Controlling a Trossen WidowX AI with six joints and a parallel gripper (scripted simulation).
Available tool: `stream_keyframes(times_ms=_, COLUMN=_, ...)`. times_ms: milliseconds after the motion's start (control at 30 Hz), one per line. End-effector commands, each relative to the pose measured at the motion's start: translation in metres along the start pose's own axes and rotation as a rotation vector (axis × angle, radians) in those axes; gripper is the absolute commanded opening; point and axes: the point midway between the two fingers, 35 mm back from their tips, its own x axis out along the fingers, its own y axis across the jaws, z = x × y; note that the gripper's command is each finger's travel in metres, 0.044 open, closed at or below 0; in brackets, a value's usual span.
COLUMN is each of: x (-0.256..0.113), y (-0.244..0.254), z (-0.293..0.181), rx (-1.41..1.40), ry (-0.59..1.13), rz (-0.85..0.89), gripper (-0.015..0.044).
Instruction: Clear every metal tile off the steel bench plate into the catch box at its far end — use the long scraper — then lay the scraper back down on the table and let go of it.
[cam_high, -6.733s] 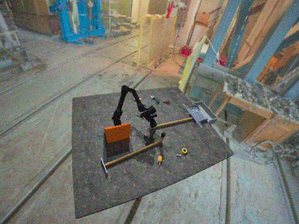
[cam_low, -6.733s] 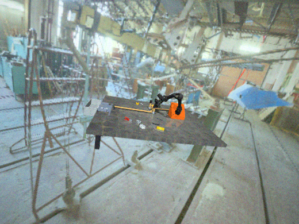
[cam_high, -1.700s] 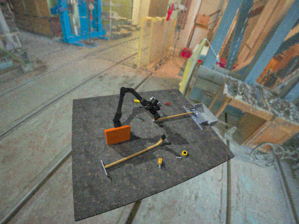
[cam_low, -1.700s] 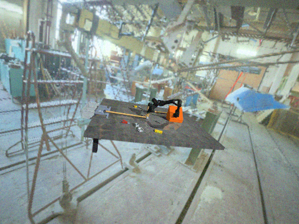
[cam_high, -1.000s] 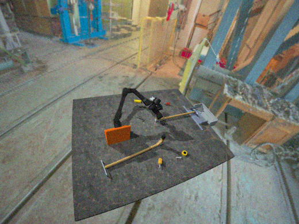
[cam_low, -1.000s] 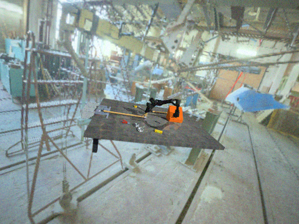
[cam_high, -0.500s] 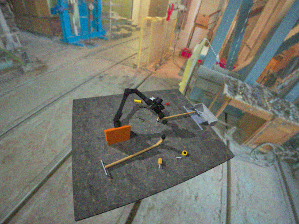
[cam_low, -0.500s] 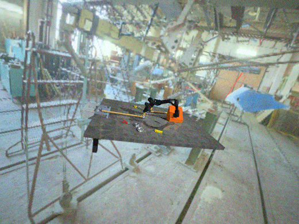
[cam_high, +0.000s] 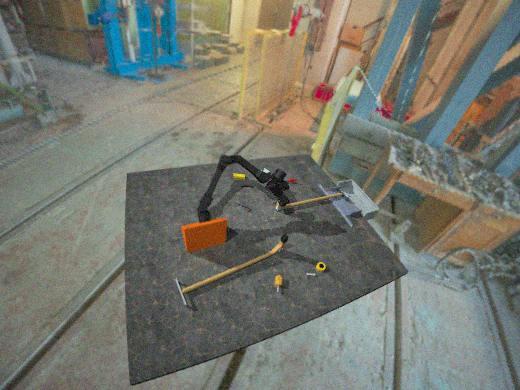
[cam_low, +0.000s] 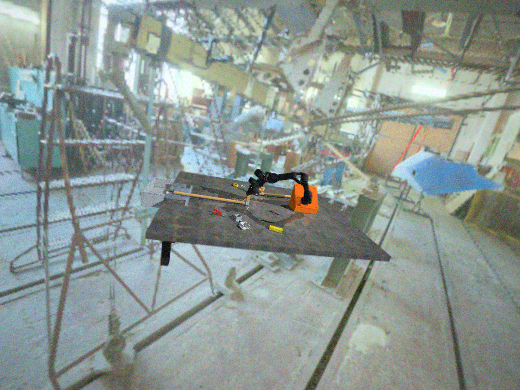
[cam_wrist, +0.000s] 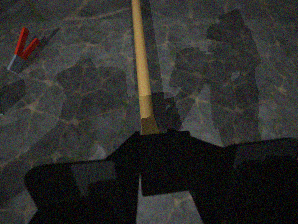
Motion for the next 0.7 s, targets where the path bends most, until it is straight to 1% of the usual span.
stream_keyframes(times_ms=0, x=0.002, y=-0.001, z=0.010, rx=0.001, ry=-0.014, rz=-0.004, gripper=0.0000)
stream_keyframes(times_ms=667, x=0.020, y=-0.002, z=0.031, rx=0.000, ry=-0.015, rz=-0.003, gripper=0.0000)
